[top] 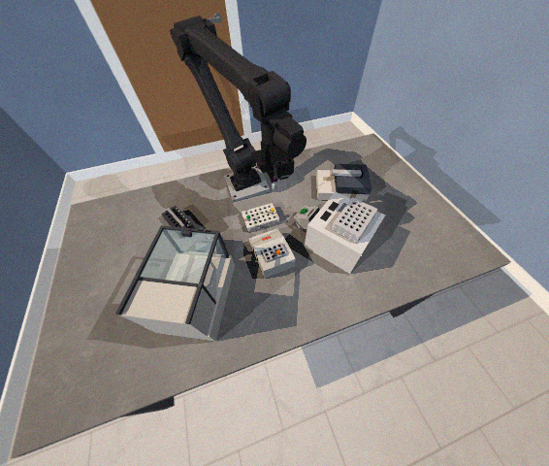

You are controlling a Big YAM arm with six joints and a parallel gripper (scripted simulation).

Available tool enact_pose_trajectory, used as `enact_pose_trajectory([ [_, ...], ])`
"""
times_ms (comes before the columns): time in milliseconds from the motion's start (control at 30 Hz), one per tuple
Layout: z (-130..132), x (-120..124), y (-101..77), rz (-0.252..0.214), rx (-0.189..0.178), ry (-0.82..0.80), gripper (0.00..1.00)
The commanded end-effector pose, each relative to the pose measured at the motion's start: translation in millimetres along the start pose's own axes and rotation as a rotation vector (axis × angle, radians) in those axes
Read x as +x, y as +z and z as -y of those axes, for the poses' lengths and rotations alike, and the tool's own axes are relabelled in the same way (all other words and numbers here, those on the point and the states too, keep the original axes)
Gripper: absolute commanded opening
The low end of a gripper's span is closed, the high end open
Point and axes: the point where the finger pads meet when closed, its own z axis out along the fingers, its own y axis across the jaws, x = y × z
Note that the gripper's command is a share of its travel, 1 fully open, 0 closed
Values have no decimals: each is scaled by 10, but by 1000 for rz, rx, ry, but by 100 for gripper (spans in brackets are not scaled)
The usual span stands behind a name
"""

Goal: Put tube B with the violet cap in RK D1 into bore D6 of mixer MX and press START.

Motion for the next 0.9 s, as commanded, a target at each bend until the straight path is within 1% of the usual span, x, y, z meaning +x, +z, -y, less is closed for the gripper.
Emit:
enact_pose_trajectory([
  [0, -60, -145, -366, 76, -26, 5, 9],
  [200, -58, -134, -466, 77, -26, 5, 9],
  [300, -55, -147, -456, 70, -24, 6, 9],
  [533, -57, -158, -457, 75, -26, 6, 9],
  [567, -147, -279, -413, 69, -21, -50, 9],
  [633, -254, -411, -405, 67, -21, -68, 9],
  [667, -260, -418, -405, 67, -21, -68, 9],
  [733, -369, -549, -406, 68, -20, -119, 9],
  [767, -426, -618, -405, 67, -21, -119, 9],
  [800, -430, -626, -404, 67, -21, -119, 9],
  [867, -539, -756, -405, 69, -20, -170, 9],
])
